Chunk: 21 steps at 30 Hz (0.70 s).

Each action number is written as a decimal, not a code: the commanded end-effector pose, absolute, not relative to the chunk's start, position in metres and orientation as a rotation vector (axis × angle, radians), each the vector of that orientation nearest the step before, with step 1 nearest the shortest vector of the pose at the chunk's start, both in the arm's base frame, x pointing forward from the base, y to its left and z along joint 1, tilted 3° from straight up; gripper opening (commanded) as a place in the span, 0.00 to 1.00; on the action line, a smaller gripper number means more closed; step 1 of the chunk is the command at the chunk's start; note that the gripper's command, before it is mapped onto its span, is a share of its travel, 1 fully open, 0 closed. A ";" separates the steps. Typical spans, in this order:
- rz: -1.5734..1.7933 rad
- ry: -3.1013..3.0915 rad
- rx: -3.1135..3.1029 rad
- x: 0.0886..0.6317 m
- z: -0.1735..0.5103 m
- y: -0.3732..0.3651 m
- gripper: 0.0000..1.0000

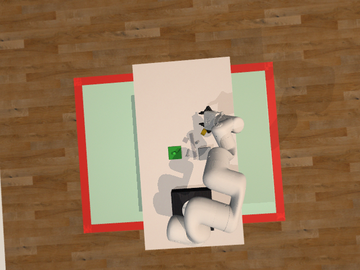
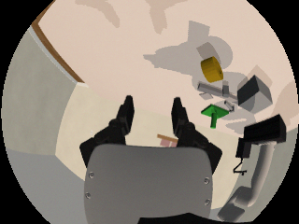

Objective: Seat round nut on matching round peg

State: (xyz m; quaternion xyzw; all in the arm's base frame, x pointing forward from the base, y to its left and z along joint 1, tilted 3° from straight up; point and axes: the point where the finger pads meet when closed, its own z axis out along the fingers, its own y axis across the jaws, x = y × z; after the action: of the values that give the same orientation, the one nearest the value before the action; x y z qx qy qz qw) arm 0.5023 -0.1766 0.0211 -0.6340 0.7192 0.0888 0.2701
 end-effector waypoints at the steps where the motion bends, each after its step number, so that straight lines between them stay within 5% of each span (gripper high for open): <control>1: 0.293 2.140 -1.675 0.485 0.013 -0.174 0.60; 21: 0.180 2.754 -1.381 0.436 0.006 -0.175 0.60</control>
State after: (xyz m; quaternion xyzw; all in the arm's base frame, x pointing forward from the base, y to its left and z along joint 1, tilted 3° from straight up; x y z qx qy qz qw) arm 0.4414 -0.1736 0.0039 -0.4757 0.8745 0.0748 0.0579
